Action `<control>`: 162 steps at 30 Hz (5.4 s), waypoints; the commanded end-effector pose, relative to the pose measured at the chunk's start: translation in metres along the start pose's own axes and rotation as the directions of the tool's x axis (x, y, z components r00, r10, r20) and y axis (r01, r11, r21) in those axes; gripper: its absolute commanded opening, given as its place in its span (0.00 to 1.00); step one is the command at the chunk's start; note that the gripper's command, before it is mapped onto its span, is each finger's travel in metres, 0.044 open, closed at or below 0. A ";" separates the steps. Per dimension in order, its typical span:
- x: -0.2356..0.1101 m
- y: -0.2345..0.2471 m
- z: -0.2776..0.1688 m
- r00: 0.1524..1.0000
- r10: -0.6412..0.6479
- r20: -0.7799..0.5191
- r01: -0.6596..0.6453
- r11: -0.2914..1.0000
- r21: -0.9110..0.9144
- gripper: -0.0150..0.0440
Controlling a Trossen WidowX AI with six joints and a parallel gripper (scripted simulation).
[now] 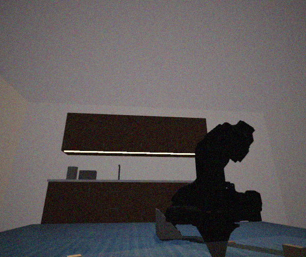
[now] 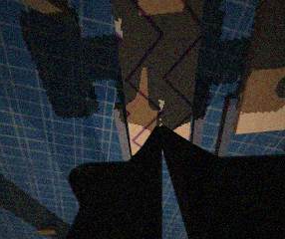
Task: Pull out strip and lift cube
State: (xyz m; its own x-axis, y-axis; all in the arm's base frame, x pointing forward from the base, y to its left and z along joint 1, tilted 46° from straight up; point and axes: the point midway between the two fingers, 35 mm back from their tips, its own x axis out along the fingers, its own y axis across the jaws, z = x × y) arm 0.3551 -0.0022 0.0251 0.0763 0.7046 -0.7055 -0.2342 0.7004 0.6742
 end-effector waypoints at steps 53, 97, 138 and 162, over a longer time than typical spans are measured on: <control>0.004 -0.002 -0.033 1.000 0.003 0.001 -0.003 1.000 0.005 0.25; 0.006 -0.004 -0.100 1.000 0.002 -0.001 -0.002 1.000 0.007 0.25; 0.006 -0.006 -0.161 1.000 0.002 -0.004 -0.002 1.000 0.009 0.25; 0.005 -0.006 -0.181 1.000 0.001 -0.004 -0.001 1.000 0.010 0.25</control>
State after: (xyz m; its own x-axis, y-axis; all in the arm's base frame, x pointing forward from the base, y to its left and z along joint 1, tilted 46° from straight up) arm 0.1894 -0.0270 -0.0203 0.0974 0.7038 -0.7037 -0.2305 0.7038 0.6720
